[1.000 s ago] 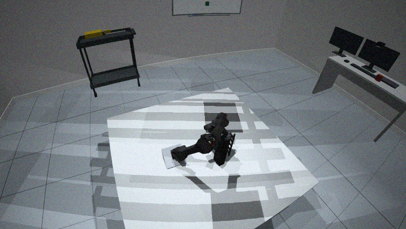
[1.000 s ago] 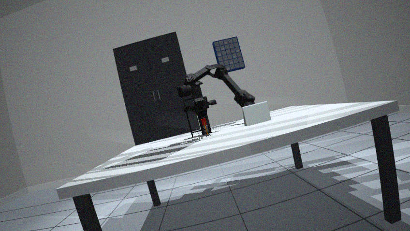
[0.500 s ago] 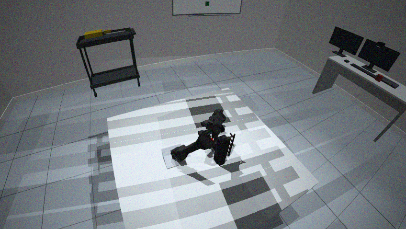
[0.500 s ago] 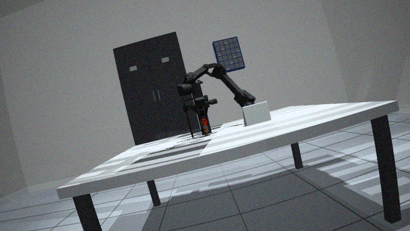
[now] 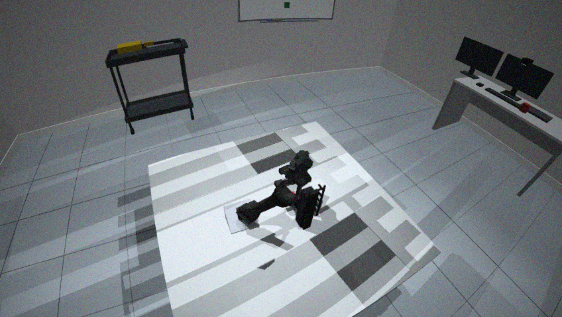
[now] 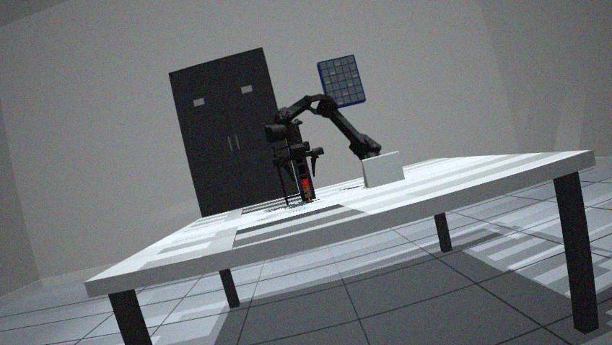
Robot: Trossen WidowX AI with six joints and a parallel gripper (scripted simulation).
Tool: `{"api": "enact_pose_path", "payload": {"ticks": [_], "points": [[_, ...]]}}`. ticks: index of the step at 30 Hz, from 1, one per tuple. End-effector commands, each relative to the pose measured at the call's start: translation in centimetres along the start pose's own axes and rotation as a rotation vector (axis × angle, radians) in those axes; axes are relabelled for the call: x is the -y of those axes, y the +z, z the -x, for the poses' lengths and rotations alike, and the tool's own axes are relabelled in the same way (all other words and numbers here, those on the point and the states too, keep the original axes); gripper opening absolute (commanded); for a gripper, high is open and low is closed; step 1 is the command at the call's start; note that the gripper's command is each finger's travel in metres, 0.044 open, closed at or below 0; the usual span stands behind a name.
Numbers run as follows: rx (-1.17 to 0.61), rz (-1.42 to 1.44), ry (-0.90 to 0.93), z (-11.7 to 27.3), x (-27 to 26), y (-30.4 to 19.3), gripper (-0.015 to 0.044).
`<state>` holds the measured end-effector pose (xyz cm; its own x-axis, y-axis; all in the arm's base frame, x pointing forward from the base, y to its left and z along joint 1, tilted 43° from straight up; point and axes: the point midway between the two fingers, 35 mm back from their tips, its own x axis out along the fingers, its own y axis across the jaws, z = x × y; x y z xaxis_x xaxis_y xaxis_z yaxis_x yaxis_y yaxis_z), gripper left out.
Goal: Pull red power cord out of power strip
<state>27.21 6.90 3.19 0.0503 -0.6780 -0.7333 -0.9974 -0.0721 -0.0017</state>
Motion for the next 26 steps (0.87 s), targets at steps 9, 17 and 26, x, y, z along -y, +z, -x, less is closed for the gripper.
{"api": "enact_pose_path", "payload": {"ticks": [9,17,26], "points": [[0.003,0.005,0.001,1.1,-0.1,5.5,0.044],[0.003,0.005,0.001,1.1,-0.1,5.5,0.044],[0.003,0.005,0.001,1.1,-0.1,5.5,0.044]]}}
